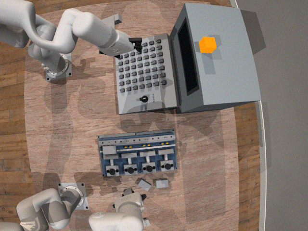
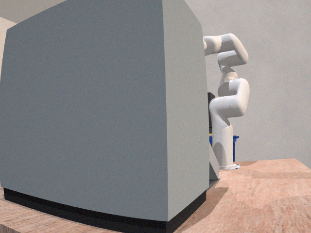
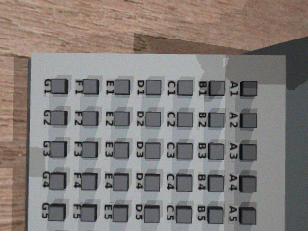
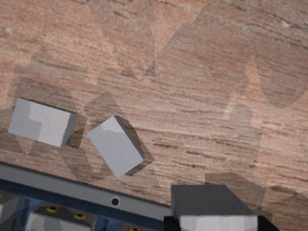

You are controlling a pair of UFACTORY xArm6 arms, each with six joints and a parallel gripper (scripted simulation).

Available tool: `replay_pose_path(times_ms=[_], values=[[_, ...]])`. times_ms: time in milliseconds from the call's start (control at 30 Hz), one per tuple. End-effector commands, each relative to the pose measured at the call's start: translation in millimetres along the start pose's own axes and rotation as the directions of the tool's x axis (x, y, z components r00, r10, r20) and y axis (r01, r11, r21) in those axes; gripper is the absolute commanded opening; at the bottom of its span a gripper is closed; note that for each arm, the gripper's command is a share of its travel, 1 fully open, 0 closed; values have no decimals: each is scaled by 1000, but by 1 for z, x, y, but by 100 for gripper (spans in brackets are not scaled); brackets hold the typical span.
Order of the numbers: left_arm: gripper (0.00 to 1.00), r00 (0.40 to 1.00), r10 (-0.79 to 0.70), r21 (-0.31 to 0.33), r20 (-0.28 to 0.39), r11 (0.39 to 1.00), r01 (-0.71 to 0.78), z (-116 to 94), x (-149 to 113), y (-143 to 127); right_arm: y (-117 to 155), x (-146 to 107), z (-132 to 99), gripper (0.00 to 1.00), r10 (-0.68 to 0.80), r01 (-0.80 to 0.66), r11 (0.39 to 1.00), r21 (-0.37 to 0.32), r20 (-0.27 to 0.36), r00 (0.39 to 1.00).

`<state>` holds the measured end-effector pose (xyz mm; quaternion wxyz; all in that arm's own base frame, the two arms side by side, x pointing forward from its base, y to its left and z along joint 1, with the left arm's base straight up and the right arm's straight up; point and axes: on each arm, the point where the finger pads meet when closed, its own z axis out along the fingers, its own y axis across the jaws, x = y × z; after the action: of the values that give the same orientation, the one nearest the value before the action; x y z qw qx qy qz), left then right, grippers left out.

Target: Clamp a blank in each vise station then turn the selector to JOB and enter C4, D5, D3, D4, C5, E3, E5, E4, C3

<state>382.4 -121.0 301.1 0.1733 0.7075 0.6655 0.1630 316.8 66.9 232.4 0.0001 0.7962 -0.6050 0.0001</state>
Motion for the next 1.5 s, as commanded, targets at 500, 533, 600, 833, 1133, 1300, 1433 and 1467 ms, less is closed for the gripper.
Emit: replay_pose_path(times_ms=[500, 533, 600, 833, 1133, 1300, 1433, 1467], values=[[100, 1000, -1, -5, 1, 1000, 1, -2, 0, 2, -24, -37, -4, 0, -315, 316, 949, 5, -1, 949], [100, 1000, -1, -5, 1, 1000, 1, -2, 0, 2, -26, -40, -4, 0, -339, 339, 941, 5, -1, 941], [100, 1000, -1, -5, 1, 1000, 1, -2, 0, 2, -29, -46, -5, 0, -386, 386, 922, 5, -1, 923], [100, 1000, -1, -5, 1, 1000, 1, -2, 0, 2, -40, -70, -5, 0, -549, 549, 836, 5, -2, 836], [100, 1000, -1, -5, 1, 1000, 1, -2, 0, 2, -50, -95, -5, 0, -694, 694, 720, 4, -3, 720], [100, 1000, -1, -5, 1, 1000, 1, -2, 0, 2, -55, -114, -4, 0, -779, 779, 627, 4, -3, 627], [100, 1000, -1, -5, 1, 1000, 1, -2, 0, 2, -59, -127, -3, 0, -833, 833, 553, 4, -3, 553], [100, 1000, -1, -5, 1, 1000, 1, -2, 0, 2, -60, -130, -3, 0, -845, 845, 535, 4, -4, 535]])
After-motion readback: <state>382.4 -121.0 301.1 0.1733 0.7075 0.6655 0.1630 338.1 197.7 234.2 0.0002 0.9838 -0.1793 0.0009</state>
